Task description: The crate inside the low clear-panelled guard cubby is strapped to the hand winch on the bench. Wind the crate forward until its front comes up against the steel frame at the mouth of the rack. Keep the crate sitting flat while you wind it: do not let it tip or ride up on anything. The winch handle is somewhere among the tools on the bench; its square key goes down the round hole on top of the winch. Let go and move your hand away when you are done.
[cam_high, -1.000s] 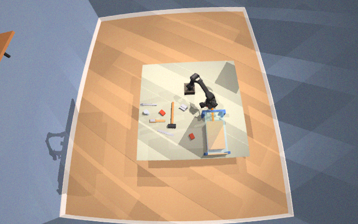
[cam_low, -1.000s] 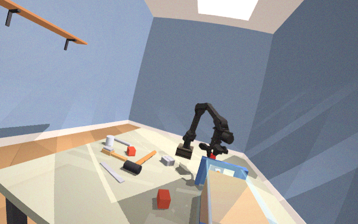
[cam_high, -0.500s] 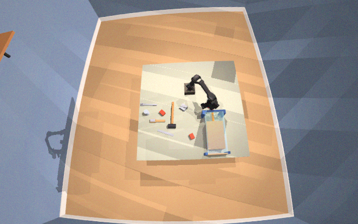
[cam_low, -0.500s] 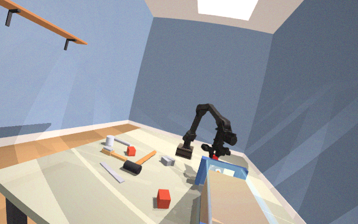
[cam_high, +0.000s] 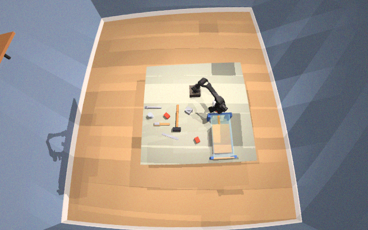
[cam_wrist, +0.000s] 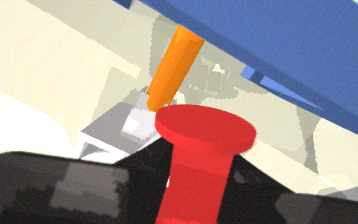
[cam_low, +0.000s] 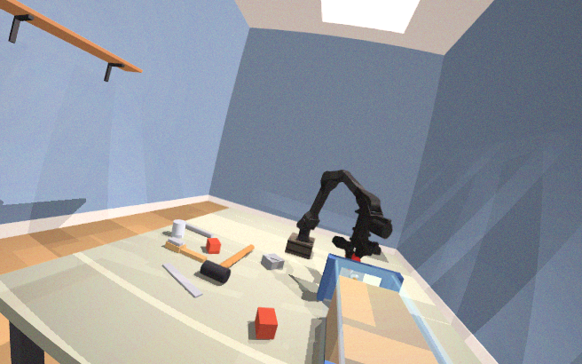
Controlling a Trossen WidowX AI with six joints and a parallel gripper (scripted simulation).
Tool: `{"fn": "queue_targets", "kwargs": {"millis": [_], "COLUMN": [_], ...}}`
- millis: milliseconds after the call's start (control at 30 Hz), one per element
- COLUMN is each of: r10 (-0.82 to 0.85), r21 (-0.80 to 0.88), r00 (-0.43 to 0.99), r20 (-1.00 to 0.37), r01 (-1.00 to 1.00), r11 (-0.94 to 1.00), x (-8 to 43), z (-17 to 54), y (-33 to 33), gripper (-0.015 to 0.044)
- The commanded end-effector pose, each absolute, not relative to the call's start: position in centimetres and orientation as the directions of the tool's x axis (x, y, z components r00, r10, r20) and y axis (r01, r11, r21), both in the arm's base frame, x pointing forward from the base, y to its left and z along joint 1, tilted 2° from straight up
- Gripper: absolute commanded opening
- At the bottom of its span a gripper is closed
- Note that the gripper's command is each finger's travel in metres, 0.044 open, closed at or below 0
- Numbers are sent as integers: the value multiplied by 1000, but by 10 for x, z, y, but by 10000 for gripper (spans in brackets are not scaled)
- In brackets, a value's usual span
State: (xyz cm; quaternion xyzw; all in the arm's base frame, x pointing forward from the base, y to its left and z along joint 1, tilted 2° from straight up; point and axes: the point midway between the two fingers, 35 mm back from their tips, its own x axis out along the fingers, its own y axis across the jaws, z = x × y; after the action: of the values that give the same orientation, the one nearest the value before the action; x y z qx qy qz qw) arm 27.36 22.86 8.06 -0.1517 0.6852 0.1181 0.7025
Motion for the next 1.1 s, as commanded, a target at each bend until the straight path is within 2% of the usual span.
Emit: {"fn": "queue_targets", "kwargs": {"millis": [0,1067], "r10": [-16,-13], "r21": [-29,-26], "r00": [36,36], "r20": [-999,-999], "r01": [-381,-381], "r11": [924,924], "x": [274,272], "z": [79,79], "y": [244,286], "gripper": [0,0]}}
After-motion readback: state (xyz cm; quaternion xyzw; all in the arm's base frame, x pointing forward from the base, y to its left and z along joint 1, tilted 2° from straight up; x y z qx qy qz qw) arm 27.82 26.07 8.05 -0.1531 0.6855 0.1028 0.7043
